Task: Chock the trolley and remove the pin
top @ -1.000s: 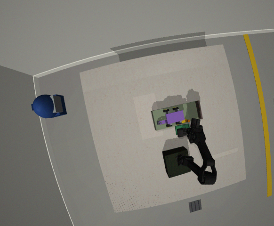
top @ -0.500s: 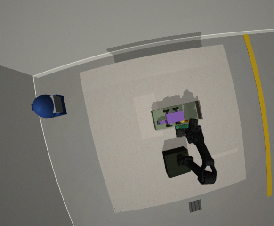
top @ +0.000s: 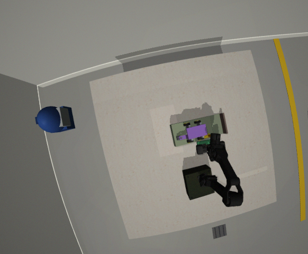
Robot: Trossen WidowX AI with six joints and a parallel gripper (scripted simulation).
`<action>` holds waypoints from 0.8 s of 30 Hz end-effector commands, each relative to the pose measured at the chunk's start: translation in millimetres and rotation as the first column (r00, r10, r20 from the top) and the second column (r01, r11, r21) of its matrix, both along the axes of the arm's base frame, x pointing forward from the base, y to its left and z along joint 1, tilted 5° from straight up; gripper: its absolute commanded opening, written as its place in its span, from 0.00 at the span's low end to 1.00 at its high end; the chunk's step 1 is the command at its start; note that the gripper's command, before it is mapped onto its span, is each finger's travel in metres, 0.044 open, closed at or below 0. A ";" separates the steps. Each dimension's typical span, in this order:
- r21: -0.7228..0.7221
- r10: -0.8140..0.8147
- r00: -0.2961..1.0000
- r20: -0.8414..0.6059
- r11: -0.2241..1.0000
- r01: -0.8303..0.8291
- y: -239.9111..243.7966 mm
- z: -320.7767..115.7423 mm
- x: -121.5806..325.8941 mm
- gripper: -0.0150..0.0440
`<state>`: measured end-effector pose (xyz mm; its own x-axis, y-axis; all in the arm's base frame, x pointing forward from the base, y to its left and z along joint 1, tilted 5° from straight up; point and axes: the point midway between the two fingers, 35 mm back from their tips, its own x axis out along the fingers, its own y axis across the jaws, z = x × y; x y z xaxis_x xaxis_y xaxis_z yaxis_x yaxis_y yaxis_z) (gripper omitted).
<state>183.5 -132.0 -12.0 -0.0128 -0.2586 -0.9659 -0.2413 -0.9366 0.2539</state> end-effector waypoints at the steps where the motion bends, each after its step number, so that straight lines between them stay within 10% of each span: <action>1: -0.003 -0.004 1.000 -0.001 1.000 0.004 1.7 -1.6 0.3 0.58; 24: -0.002 -0.004 1.000 -0.001 1.000 0.004 13.4 -11.5 3.9 0.58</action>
<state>187.4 -119.9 -21.6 -0.0115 -0.2582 -0.9660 -0.2416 -0.9368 0.2532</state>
